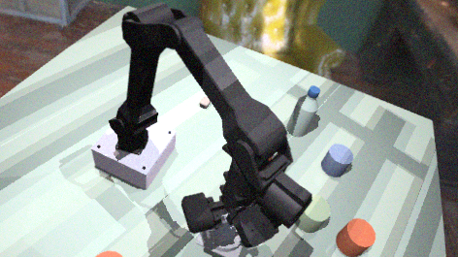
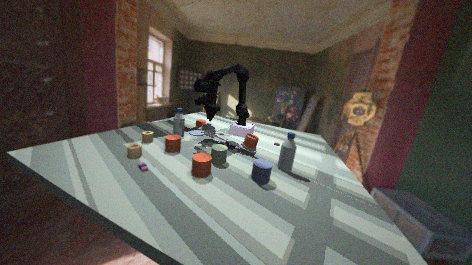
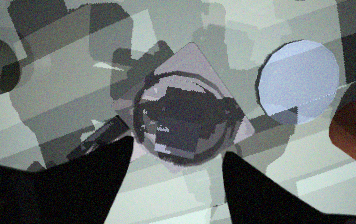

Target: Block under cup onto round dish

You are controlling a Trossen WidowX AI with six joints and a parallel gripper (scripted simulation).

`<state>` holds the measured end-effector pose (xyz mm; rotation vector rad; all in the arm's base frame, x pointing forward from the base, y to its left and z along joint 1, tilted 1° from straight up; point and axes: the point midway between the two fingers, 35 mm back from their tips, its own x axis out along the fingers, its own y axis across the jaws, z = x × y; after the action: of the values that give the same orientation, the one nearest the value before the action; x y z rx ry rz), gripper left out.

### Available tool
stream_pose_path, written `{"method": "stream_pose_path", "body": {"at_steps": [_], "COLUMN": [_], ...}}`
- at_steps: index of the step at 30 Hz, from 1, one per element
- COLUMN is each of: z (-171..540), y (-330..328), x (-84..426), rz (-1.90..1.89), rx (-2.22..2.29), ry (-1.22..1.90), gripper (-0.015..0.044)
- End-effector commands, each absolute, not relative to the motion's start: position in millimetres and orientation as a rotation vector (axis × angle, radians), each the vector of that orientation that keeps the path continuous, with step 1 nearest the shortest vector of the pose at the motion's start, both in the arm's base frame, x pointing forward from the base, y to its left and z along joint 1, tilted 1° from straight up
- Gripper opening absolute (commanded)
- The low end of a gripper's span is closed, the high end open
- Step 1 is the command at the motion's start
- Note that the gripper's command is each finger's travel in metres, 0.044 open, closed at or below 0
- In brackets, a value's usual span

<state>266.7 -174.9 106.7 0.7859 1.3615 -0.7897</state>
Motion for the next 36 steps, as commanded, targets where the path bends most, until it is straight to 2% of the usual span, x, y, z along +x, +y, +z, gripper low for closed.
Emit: {"method": "stream_pose_path", "body": {"at_steps": [1, 28, 31, 36], "z": [96, 59, 59, 59], "y": [-173, -173, -173, -173], "x": [265, 267, 267, 267], "rz": [-0.792, -0.792, -0.792, -0.792], "rx": [0.797, 0.798, 0.798, 0.798], "ry": [1.374, 1.375, 1.375, 1.375], "gripper": [0.026, 0.026, 0.0181, 0.0148]}}
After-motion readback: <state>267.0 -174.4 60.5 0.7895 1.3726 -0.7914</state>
